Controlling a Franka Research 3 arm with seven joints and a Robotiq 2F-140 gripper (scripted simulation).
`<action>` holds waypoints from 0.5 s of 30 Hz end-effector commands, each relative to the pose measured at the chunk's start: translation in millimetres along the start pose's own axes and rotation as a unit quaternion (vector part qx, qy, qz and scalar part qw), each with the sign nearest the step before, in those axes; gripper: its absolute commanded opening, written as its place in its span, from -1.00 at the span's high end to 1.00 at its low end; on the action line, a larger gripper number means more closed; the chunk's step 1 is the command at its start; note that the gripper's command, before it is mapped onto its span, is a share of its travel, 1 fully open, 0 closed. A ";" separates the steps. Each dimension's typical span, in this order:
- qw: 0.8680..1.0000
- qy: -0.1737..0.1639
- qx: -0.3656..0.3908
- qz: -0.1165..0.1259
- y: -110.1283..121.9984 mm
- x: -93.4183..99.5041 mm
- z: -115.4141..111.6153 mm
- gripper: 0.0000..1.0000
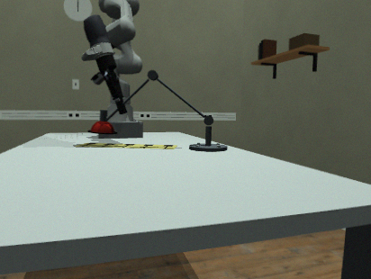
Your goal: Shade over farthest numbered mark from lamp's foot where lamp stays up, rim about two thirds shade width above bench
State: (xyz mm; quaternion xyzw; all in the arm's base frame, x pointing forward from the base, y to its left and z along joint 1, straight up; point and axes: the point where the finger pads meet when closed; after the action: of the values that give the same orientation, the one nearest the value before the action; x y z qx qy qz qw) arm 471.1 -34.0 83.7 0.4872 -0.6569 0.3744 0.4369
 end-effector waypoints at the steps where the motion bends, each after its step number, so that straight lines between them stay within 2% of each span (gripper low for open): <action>1: 1.000 -0.004 0.004 -0.004 1.5 -2.4 -13.3 0.80; 2: 1.000 -0.004 0.004 -0.004 1.5 -2.4 -13.3 0.80; 3: 1.000 -0.004 0.004 -0.003 1.4 -2.3 -12.4 -1.00; 15: 1.000 -0.001 0.001 -0.001 0.4 -0.5 -2.2 -1.00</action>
State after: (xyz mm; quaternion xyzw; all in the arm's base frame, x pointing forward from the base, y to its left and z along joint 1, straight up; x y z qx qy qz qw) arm 471.3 -28.7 83.7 0.4900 -0.6552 0.3752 0.4357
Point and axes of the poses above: the point where the finger pads meet when closed, its own x axis back along the fingers, its own y axis across the jaws, z = x × y, and after that the axes turned 10 degrees about x, right-handed
